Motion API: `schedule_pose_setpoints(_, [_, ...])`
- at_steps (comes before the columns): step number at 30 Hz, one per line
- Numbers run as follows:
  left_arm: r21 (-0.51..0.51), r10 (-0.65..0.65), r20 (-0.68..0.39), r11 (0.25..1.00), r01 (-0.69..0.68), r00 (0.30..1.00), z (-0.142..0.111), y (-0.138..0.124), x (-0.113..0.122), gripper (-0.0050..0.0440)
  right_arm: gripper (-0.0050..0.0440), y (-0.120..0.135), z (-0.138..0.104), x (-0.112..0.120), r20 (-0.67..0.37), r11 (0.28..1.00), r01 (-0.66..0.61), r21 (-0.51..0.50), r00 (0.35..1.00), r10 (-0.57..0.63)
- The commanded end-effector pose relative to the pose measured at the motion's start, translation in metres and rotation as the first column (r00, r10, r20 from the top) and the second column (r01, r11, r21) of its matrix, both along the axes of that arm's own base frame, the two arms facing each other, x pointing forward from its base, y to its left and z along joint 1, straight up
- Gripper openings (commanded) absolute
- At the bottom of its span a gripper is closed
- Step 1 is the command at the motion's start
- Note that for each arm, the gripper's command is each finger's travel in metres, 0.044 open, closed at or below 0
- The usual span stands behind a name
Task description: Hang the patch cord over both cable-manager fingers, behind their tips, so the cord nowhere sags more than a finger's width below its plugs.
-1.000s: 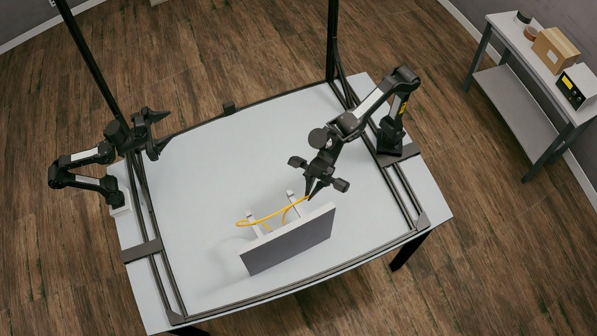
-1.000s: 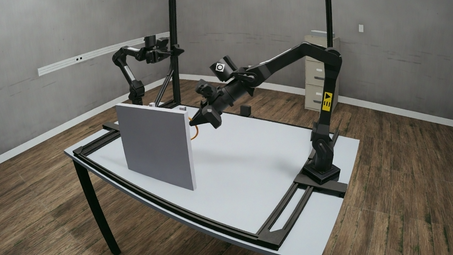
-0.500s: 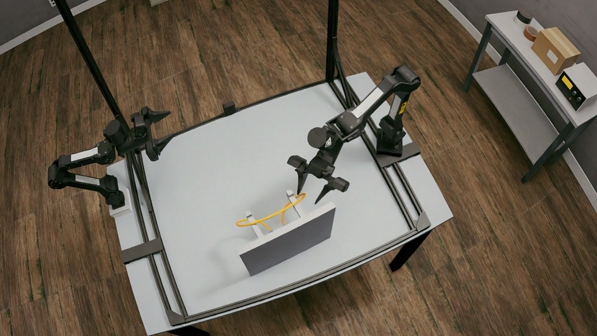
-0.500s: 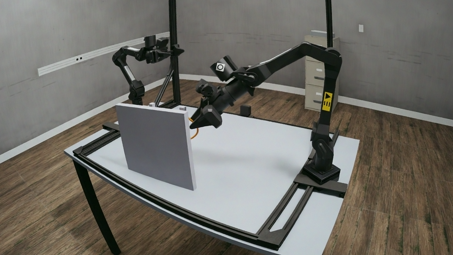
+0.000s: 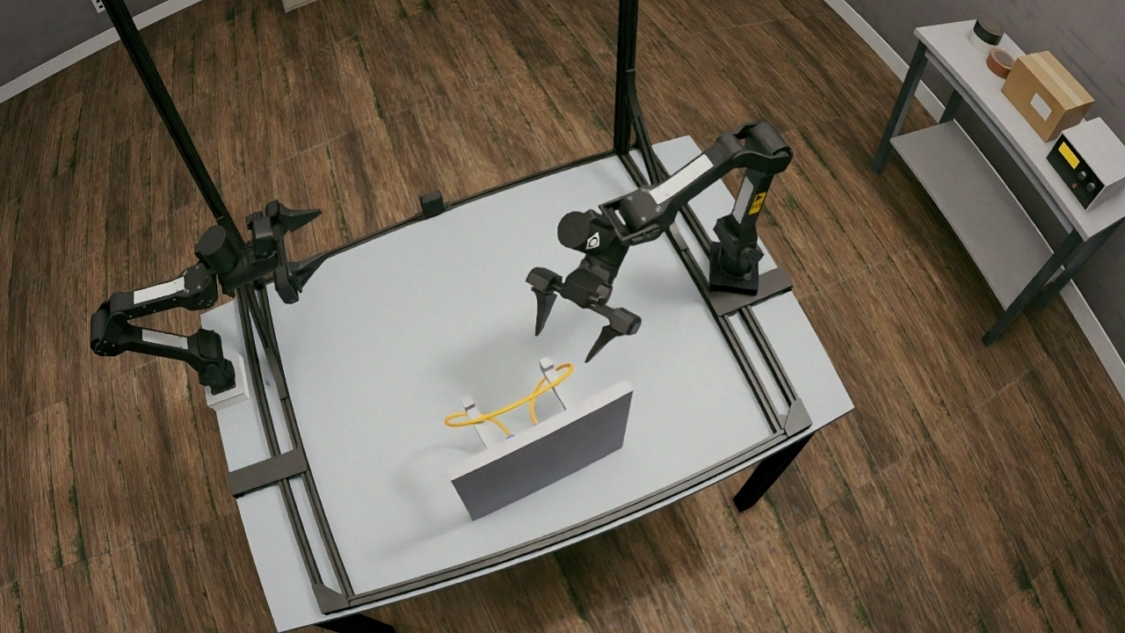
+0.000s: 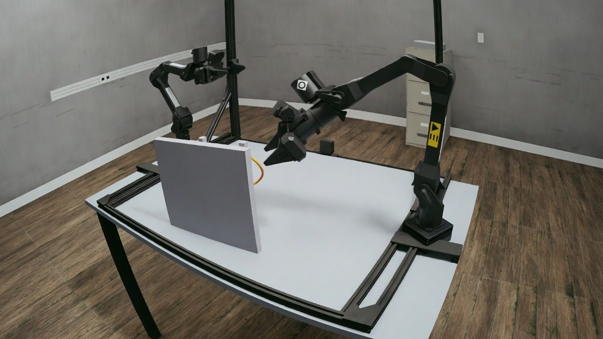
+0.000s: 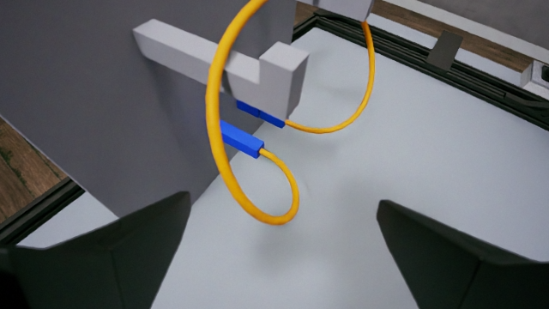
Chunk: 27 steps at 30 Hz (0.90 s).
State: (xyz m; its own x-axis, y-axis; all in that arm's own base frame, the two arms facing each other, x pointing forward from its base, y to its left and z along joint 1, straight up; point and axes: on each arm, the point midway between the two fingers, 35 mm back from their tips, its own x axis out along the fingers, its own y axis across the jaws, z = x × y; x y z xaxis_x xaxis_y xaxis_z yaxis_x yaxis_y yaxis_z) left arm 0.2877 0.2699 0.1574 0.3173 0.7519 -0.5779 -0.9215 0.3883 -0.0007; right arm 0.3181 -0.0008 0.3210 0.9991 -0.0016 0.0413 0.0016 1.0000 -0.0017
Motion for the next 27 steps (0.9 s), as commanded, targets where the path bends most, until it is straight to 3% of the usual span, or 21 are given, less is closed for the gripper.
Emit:
schedule_pose_setpoints(1, [0.025, 0.009, 0.034, 1.0, -0.01, 0.999, 0.017, -0.002, 0.006, 0.044, 0.044, 0.001, 0.002, -0.002, 0.009, 1.0, -0.002, 0.002, 1.0, 0.002])
schedule_pose_setpoints(11, [0.03, 0.008, 0.04, 1.0, -0.009, 0.999, 0.032, -0.005, 0.002, 0.044, 0.044, 0.001, 0.002, -0.002, 0.009, 1.0, -0.002, 0.002, 1.0, 0.002])
schedule_pose_setpoints(23, [0.028, 0.009, 0.04, 1.0, -0.01, 0.999, 0.091, -0.024, -0.021, 0.044, 0.044, 0.001, 0.002, -0.002, 0.009, 1.0, -0.002, 0.002, 1.0, 0.002])
schedule_pose_setpoints(27, [0.028, 0.009, 0.04, 1.0, -0.01, 0.999, 0.1, -0.027, -0.026, 0.044, 0.044, 0.001, 0.002, -0.002, 0.009, 1.0, -0.002, 0.002, 1.0, 0.002])
